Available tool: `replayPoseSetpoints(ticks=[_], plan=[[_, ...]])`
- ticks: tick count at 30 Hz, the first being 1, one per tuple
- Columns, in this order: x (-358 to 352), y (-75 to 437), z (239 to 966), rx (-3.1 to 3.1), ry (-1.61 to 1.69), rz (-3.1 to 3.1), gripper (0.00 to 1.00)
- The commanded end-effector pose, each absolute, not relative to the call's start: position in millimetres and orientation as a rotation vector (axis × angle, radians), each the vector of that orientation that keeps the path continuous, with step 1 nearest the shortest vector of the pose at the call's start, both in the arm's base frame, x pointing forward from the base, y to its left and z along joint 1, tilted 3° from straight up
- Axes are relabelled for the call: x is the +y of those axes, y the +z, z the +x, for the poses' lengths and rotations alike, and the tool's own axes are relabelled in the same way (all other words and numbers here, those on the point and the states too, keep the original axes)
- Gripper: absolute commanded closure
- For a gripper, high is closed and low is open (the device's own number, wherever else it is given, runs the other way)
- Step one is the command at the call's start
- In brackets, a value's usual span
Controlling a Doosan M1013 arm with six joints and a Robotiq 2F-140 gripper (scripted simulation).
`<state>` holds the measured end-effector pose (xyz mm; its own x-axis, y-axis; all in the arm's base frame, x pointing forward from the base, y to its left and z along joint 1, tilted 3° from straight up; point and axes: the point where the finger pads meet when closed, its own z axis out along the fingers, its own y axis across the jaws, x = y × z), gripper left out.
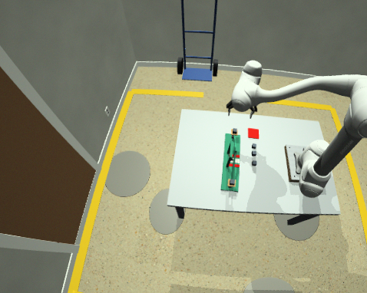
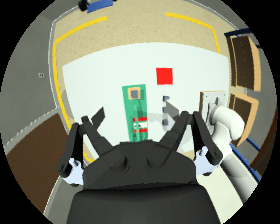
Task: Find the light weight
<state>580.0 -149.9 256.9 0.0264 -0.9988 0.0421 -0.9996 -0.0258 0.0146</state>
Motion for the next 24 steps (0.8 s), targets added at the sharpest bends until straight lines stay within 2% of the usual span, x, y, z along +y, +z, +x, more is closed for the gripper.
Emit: replayPoseSetpoints(ticks=[1,10,24], plan=[[-150,257,580,-2.164,0.031,2.222,0.00],[-142,257,562,-2.164,0.031,2.222,0.00],[-100,257,466,-2.164,0.031,2.222,0.00]])
